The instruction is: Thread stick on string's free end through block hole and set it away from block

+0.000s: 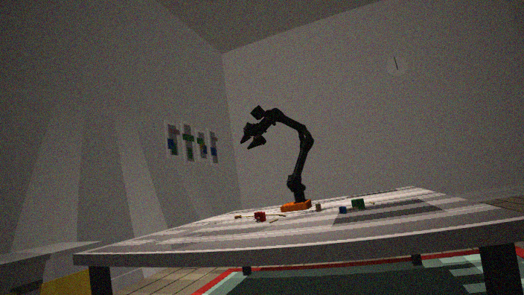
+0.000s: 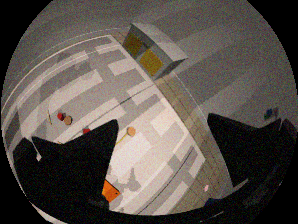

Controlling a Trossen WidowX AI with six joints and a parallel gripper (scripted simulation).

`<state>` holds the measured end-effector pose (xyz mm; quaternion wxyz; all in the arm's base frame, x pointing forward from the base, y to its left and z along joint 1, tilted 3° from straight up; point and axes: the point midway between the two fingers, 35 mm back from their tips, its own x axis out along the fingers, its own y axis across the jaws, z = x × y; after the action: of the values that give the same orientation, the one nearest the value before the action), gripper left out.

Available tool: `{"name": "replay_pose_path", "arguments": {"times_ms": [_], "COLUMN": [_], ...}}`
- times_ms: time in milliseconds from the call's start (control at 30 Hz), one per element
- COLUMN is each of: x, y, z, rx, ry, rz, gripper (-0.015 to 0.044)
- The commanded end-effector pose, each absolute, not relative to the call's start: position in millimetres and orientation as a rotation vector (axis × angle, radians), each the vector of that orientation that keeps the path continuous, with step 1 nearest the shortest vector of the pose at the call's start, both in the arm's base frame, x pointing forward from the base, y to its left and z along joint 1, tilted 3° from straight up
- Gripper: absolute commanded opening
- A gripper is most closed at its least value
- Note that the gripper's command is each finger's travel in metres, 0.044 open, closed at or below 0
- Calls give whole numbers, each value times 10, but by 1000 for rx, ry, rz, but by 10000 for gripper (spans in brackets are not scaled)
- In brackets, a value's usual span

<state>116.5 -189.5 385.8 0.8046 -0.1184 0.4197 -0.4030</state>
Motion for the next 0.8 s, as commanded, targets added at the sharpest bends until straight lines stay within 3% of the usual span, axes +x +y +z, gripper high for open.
{"name": "replay_pose_path", "arguments": {"times_ms": [0, 267, 500, 767], "x": [1569, 2115, 2217, 2193], "y": [-2055, -2019, -1660, -1563], "z": [3277, 2034, 963, 771], "rx": [-377, -606, -767, -791], "ry": [1095, 1350, 1412, 1406], "rz": [-598, -4, 572, 686], "gripper": [440, 440, 440, 440]}}
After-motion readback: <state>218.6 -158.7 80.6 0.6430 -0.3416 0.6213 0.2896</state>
